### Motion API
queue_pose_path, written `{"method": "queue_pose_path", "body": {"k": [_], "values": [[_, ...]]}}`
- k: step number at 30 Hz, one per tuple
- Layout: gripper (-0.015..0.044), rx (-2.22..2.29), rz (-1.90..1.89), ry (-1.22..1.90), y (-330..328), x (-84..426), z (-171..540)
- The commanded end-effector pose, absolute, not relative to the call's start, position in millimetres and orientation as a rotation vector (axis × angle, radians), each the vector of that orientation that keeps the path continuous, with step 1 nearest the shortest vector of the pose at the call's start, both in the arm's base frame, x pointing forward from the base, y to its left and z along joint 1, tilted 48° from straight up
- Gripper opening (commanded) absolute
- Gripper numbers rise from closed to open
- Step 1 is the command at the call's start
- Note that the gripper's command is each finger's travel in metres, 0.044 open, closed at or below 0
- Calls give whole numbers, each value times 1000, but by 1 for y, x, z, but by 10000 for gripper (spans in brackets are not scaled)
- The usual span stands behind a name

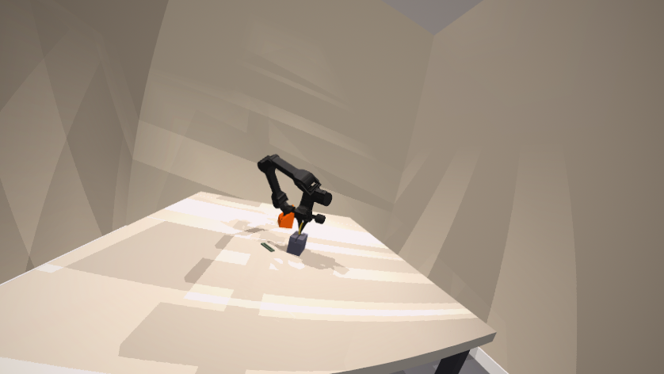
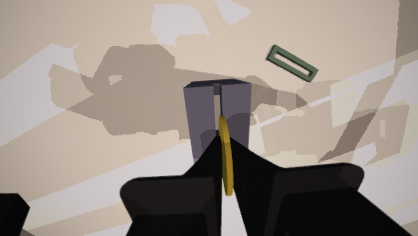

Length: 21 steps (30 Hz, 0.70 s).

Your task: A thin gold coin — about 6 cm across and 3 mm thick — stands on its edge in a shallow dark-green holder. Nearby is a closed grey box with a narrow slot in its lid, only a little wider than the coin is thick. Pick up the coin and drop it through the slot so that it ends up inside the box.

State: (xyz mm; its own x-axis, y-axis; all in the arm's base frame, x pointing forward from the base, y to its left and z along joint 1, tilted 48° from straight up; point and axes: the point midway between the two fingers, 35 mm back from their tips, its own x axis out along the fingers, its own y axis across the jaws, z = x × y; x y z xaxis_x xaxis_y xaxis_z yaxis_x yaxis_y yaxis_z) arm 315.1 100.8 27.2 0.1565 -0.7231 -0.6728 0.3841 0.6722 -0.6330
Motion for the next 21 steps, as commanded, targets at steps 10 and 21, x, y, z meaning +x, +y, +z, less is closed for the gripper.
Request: {"method": "queue_pose_path", "body": {"k": [10,21], "values": [[157,-349,-815,1166,99,315,26],[213,-349,-815,1166,101,315,28]]}}
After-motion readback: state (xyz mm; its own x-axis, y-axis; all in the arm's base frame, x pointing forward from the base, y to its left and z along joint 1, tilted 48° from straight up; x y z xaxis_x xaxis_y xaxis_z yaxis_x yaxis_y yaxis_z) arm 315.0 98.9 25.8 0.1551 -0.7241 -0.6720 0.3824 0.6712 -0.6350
